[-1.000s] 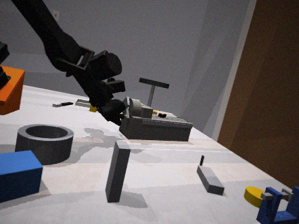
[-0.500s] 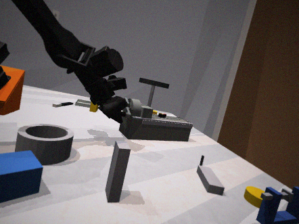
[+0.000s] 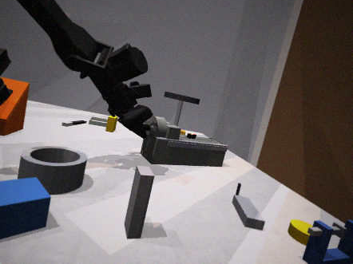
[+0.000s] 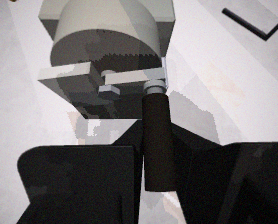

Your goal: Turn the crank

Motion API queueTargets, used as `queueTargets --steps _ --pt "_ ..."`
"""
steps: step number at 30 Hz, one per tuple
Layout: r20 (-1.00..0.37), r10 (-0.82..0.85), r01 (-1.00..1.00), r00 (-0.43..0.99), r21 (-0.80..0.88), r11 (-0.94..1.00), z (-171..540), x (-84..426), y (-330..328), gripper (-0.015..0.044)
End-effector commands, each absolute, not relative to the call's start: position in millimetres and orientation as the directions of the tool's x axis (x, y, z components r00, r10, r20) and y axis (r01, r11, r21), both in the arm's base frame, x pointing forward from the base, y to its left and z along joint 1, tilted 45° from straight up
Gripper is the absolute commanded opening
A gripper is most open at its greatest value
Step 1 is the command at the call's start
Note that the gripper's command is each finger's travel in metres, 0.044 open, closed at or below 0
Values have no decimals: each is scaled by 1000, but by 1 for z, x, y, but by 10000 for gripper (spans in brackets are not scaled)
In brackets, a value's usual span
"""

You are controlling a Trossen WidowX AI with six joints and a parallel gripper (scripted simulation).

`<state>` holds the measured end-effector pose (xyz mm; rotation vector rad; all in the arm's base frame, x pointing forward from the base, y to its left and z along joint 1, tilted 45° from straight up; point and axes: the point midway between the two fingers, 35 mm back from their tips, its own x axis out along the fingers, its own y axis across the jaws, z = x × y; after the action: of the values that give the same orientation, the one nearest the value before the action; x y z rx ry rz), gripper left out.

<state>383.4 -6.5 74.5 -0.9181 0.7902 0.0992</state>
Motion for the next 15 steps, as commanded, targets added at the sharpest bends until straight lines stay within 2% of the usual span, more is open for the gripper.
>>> queueTargets --steps 1,15 --pt "-646 -239 -395 725 -674 624 80 381 1 0" --pt "-647 -238 -396 725 -673 625 79 374 21 0"
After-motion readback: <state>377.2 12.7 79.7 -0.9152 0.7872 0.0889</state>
